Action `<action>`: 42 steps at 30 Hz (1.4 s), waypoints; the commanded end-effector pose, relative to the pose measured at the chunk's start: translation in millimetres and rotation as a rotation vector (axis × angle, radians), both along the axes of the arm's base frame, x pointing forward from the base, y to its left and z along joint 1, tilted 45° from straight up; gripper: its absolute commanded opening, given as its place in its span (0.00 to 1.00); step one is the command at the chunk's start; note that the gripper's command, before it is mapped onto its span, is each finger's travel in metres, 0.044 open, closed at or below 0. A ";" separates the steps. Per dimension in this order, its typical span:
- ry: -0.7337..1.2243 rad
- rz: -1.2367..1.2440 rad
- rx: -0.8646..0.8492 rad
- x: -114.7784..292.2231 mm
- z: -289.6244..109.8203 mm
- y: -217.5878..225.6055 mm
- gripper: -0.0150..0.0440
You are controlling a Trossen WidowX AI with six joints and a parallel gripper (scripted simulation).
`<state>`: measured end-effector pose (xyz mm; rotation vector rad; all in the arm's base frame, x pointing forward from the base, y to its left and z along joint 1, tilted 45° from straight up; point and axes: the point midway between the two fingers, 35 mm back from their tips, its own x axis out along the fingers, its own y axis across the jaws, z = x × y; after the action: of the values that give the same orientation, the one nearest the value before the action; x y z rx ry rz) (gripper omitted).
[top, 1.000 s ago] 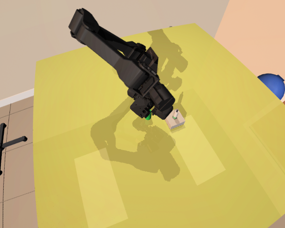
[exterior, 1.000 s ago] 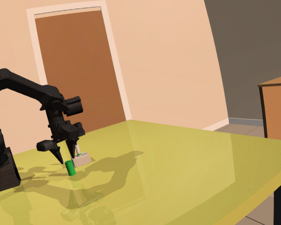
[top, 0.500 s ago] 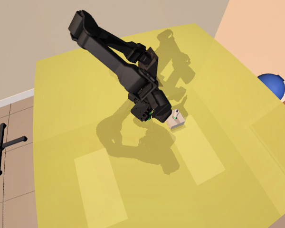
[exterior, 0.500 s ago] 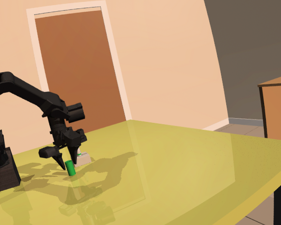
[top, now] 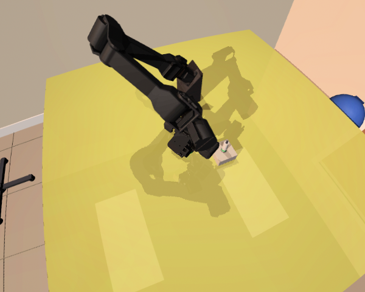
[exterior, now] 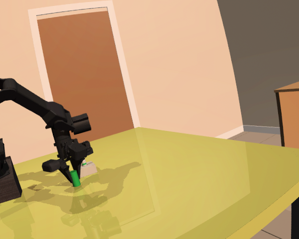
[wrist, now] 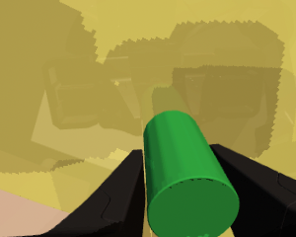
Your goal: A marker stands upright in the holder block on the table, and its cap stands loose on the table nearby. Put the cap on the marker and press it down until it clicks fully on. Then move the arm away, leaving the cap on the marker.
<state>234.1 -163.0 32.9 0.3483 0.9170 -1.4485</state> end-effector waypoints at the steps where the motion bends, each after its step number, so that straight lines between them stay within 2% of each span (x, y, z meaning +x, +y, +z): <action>1: 0.004 0.003 -0.004 -0.1 0.0 -0.7 0.43; 5: 0.004 0.003 -0.004 0.1 0.0 -0.8 0.38; 8: 0.005 0.005 -0.004 0.8 1.2 0.6 0.25; 33: 0.003 0.003 0.000 8.3 40.7 40.8 0.25; 42: 0.001 0.005 0.005 21.9 39.0 52.6 0.25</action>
<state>249.1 -117.0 73.7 0.3432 0.9182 -1.4458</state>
